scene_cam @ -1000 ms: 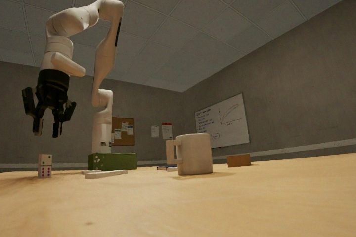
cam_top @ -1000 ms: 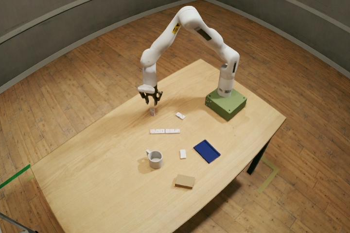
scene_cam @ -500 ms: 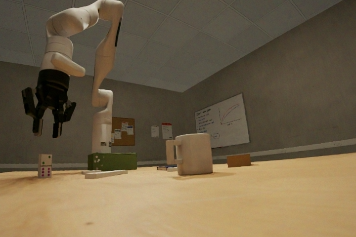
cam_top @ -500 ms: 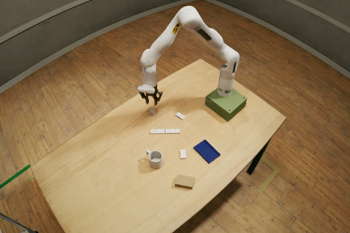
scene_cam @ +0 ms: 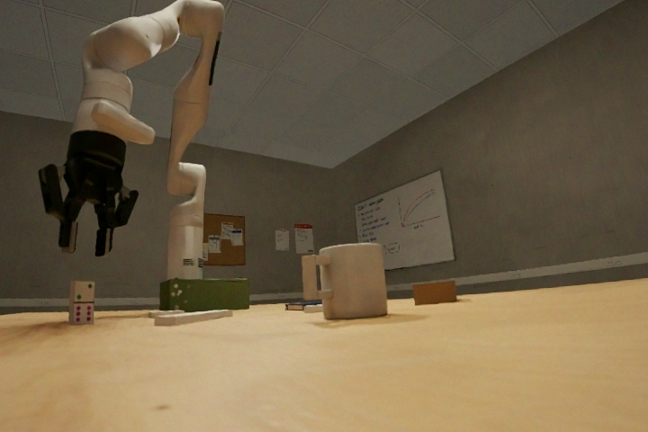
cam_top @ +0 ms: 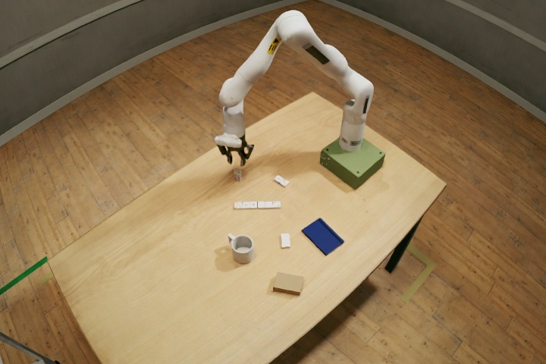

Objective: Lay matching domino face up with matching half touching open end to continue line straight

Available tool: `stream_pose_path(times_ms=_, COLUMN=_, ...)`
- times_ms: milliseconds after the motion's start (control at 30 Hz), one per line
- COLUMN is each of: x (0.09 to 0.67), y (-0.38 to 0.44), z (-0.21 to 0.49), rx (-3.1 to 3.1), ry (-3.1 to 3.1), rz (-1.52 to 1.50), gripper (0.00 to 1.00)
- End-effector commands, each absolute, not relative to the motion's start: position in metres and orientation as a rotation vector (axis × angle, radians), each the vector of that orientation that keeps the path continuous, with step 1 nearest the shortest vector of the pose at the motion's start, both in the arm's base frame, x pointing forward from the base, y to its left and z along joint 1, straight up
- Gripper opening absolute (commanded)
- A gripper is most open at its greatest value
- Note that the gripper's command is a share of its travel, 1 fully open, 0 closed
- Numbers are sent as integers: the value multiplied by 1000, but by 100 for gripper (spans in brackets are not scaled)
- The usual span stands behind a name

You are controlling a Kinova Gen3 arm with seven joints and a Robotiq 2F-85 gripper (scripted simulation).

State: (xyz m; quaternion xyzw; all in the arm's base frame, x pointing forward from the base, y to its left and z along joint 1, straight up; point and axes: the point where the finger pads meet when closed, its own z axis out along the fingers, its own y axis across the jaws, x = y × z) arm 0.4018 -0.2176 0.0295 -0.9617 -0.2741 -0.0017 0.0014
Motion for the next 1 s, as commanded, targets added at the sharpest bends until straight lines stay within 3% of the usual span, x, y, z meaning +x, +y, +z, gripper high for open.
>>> stream_pose_path(times_ms=0, x=402, y=-218, z=27, rx=-3020, ry=-861, rz=-8, gripper=49)
stream_pose_path(times_ms=967, x=402, y=-218, z=7, rx=-3020, ry=-861, rz=-8, gripper=49)
